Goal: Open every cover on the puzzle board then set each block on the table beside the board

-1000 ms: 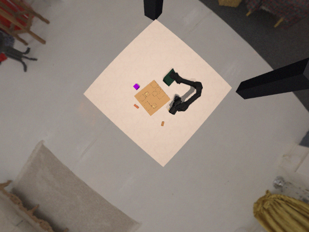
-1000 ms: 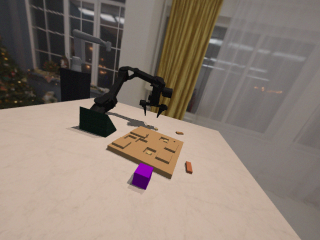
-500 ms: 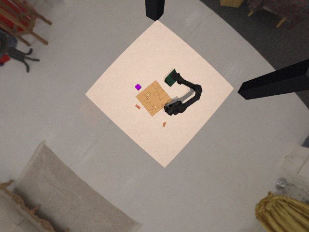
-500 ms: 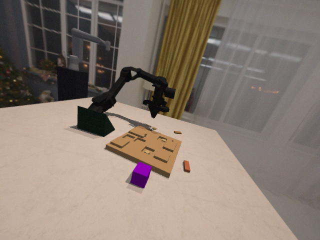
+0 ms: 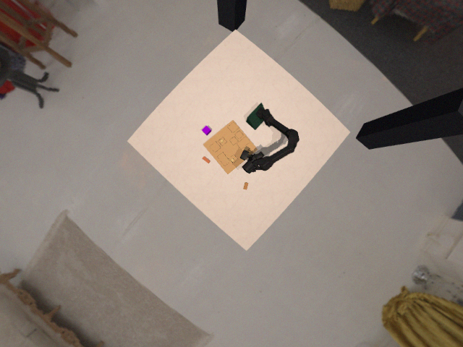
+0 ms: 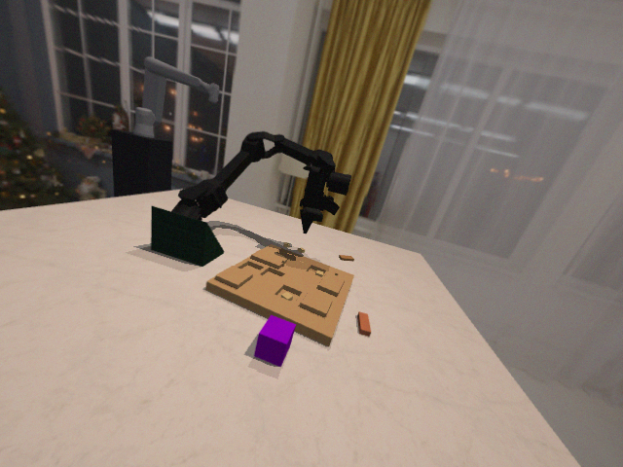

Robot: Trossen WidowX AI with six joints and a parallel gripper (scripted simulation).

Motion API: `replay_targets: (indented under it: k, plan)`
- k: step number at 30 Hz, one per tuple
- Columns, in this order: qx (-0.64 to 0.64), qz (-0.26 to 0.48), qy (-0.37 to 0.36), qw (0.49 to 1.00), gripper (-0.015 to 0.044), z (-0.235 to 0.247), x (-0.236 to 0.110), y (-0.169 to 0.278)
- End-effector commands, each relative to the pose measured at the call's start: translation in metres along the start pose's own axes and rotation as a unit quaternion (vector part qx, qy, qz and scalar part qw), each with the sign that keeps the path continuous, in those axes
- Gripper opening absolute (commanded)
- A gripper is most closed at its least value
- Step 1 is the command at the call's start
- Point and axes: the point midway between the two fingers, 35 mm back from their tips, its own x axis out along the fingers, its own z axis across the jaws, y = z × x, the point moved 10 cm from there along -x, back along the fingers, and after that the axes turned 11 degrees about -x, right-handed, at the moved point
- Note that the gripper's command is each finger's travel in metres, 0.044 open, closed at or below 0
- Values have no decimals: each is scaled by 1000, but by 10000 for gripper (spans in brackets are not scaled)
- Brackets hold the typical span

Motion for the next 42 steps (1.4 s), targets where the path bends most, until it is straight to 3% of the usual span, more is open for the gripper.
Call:
replay_targets:
  k: [1,10,19,31,42]
  plan:
    - [444,1,5,896,0,-38,-1,-15]
    - [646,2,5,763,0,-58,0,-21]
    - [810,3,6,586,0,-78,1,-26]
    - [954,4,6,301,0,-104,3,-30]
    - [1000,4,8,12,0,-128,5,-31]
